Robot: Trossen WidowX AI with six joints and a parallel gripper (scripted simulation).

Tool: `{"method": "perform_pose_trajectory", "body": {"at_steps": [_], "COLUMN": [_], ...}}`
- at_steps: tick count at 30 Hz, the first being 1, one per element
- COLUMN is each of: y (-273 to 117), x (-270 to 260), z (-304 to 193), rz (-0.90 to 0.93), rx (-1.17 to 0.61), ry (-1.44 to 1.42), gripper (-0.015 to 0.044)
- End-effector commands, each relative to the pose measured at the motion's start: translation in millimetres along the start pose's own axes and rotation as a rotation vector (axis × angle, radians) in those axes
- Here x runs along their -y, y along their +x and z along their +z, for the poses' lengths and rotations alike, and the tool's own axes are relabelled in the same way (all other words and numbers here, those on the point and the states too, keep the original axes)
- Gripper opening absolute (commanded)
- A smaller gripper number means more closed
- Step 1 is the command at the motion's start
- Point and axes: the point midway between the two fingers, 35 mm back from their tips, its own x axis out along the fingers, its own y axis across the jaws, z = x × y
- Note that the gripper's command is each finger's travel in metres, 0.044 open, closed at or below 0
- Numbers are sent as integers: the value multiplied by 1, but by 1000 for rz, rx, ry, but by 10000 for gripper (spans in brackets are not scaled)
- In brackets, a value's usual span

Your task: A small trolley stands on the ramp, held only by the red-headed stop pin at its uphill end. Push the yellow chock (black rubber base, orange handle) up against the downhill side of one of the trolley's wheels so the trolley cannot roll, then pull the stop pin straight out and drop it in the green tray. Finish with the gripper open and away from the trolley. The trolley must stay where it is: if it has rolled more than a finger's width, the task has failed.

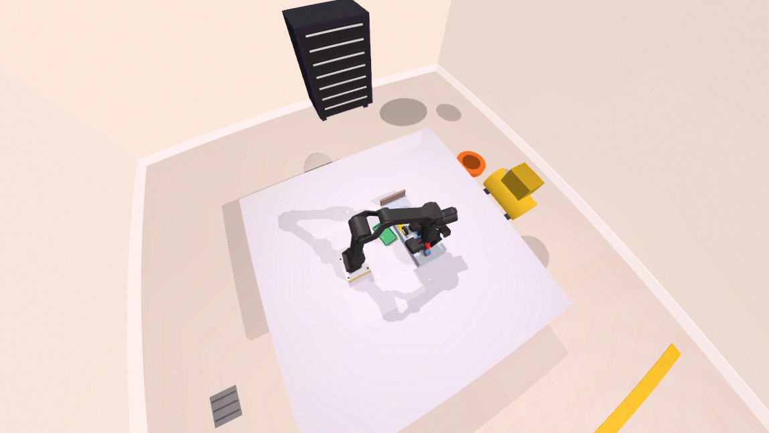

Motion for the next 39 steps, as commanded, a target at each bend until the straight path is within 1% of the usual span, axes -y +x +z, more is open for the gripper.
{"method": "perform_pose_trajectory", "body": {"at_steps": [1,2,11,39], "y": [-1,-1,-1,-24], "x": [0,0,0,-2], "z": [0,0,0,-2], "rz": [-1,-1,-1,1], "rx": [0,0,0,-1], "ry": [0,0,0,-2], "gripper": [85,59,0,0]}}
